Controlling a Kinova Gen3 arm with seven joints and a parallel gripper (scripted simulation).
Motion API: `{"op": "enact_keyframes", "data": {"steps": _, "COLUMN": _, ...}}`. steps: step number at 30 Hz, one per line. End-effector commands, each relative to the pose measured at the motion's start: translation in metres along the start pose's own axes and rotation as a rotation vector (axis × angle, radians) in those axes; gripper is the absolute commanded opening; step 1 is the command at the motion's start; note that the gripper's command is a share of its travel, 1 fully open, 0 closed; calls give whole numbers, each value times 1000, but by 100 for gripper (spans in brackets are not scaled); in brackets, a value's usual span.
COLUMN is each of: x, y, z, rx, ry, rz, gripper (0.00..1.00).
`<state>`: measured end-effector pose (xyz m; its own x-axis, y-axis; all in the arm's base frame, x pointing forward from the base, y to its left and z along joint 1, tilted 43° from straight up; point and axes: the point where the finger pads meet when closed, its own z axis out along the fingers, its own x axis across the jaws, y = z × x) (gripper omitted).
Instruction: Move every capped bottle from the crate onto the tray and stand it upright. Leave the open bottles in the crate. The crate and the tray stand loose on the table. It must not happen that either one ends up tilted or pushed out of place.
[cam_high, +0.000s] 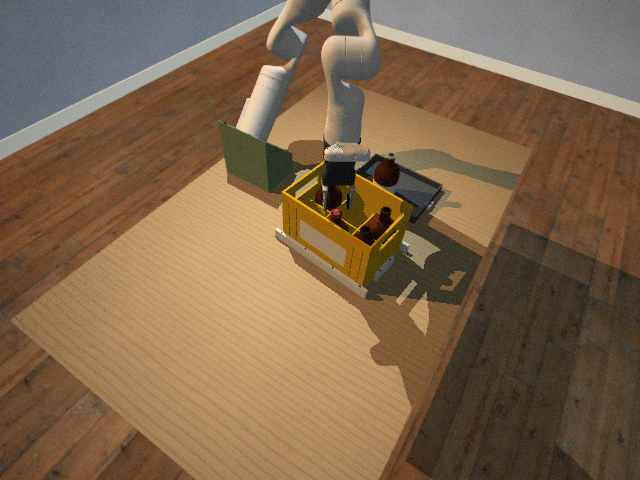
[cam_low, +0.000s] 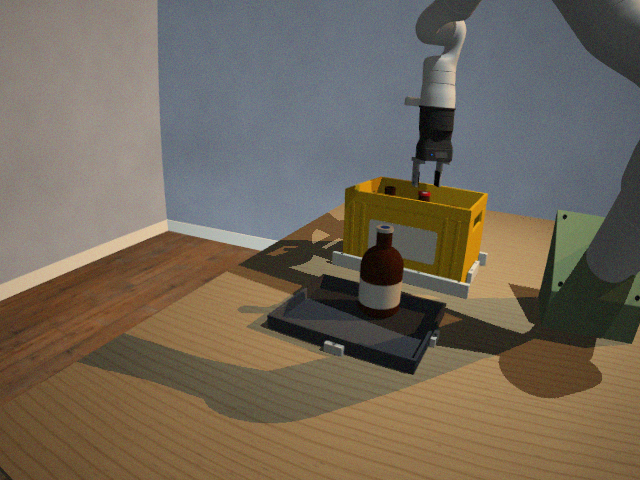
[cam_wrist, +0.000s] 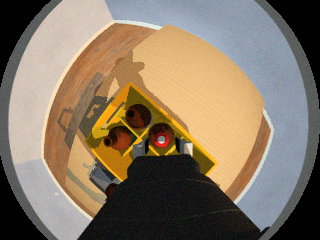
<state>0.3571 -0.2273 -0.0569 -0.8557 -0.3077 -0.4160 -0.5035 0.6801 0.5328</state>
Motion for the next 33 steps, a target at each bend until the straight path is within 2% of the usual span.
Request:
{"op": "enact_keyframes", "data": {"steps": 1, "x": 0, "y": -1, "z": -1, "rx": 2, "ry": 0, "rz": 0, "gripper": 100}}
{"op": "enact_keyframes", "data": {"steps": 5, "x": 0, "y": -1, "z": -1, "rx": 2, "ry": 0, "rz": 0, "gripper": 100}}
{"op": "enact_keyframes", "data": {"steps": 33, "x": 0, "y": -1, "z": 32, "rx": 3, "ry": 0, "rz": 0, "gripper": 100}}
